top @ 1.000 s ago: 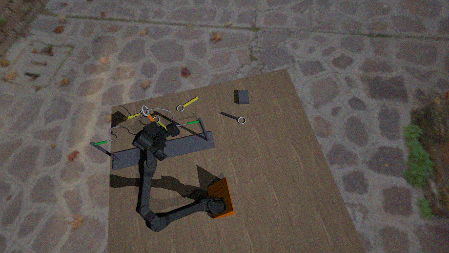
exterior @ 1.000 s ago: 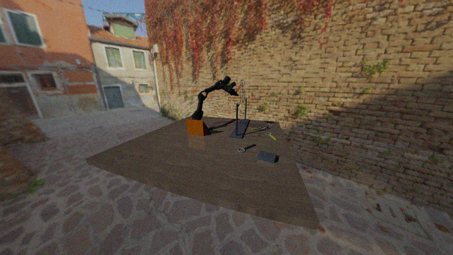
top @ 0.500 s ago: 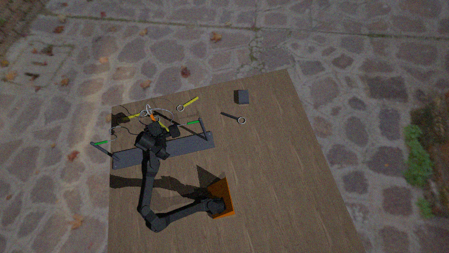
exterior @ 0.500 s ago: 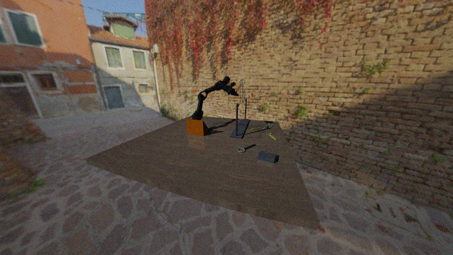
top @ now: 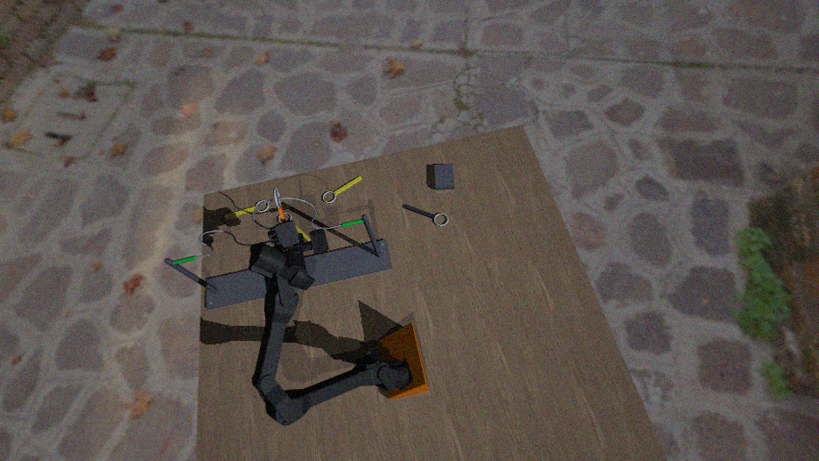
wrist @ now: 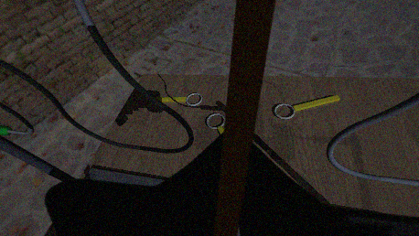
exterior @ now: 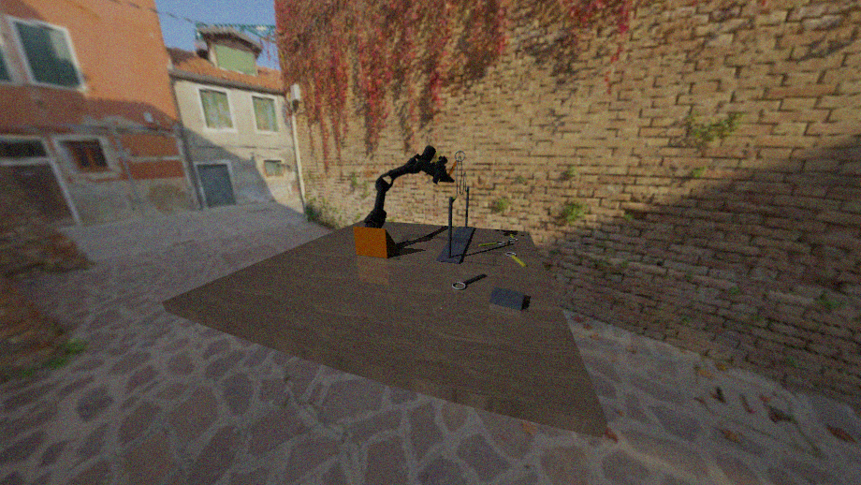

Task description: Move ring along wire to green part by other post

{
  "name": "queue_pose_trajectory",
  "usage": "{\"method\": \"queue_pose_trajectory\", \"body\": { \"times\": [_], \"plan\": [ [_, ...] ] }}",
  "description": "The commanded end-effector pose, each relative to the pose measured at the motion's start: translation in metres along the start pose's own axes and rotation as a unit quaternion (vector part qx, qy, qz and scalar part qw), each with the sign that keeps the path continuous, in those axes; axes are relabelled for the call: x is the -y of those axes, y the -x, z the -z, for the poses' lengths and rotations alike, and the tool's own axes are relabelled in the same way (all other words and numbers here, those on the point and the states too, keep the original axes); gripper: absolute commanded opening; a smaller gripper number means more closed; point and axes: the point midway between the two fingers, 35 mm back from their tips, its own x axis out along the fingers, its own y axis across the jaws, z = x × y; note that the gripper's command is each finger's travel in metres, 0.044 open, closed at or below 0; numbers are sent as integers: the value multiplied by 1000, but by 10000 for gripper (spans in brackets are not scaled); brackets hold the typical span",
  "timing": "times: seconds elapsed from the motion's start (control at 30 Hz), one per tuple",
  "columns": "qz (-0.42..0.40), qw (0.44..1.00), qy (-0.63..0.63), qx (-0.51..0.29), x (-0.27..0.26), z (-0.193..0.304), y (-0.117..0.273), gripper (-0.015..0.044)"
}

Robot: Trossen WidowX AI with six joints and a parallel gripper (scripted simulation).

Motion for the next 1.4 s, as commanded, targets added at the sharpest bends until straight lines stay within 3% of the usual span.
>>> {"method": "queue_pose_trajectory", "body": {
  "times": [0.0, 1.0, 1.37],
  "plan": [
    [-14, 1000, -26, 1, -2, 2, 1, -150],
    [-101, 978, -183, 23, -13, 0, 0, -150],
    [-123, 960, -241, 72, -18, -3, -9, -150]
  ]
}}
